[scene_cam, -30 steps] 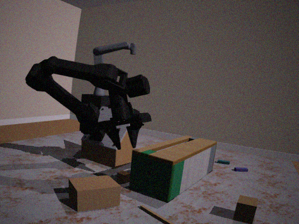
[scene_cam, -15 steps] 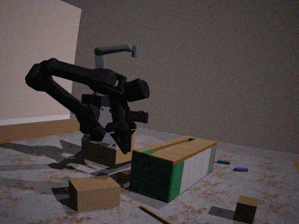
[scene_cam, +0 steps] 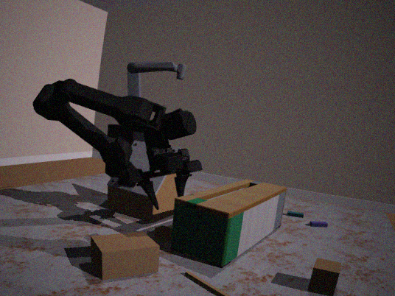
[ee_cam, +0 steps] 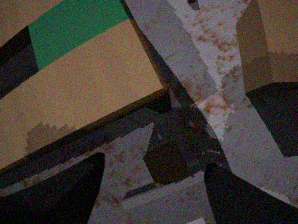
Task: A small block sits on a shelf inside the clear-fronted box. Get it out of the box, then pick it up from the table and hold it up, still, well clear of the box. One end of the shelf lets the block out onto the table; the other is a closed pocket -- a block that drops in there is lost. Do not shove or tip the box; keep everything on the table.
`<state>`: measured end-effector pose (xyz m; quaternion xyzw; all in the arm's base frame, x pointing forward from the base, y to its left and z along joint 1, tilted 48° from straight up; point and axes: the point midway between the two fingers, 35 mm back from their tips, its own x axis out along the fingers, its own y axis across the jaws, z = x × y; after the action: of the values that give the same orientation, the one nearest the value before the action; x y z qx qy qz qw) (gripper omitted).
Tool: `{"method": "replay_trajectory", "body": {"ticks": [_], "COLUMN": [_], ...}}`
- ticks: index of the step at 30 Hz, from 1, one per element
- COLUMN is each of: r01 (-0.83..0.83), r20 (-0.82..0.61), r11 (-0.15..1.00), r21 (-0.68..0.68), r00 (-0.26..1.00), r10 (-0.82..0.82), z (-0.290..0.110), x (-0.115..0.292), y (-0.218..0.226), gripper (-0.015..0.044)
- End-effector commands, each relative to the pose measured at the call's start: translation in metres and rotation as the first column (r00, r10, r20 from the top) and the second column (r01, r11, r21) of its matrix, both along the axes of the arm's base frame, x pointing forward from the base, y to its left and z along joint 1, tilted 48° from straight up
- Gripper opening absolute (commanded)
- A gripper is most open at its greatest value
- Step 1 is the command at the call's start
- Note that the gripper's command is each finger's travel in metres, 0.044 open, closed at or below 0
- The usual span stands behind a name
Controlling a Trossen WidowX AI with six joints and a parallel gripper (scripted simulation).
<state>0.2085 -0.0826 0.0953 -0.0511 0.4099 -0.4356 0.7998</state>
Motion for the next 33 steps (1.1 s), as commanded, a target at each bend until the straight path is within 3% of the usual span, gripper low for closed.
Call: {"method": "replay_trajectory", "body": {"ticks": [1,4,11,16,22,25,33], "r01": [0.394,0.407,0.354,0.216,-0.023,-0.105,-0.105], "r20": [0.505,0.522,0.532,0.411,0.161,0.068,0.068], "r11": [0.825,0.751,0.51,0.361,0.215,0.182,0.182], "r21": [0.404,0.52,0.784,0.907,0.976,0.978,0.978], "r00": [0.656,0.544,0.041,-0.28,-0.59,-0.659,-0.659], "r10": [-0.561,-0.657,-0.846,-0.867,-0.791,-0.749,-0.749], "z": [-0.019,-0.024,-0.024,-0.023,-0.023,-0.023,-0.023], "x": [-0.008,-0.008,-0.007,-0.007,-0.006,-0.006,-0.006], "y": [-0.005,-0.002,-0.008,-0.011,-0.015,-0.016,-0.016], "gripper": [0.0285,0.0285,0.0285,0.0285,0.0285,0.0285,0.0285]}}
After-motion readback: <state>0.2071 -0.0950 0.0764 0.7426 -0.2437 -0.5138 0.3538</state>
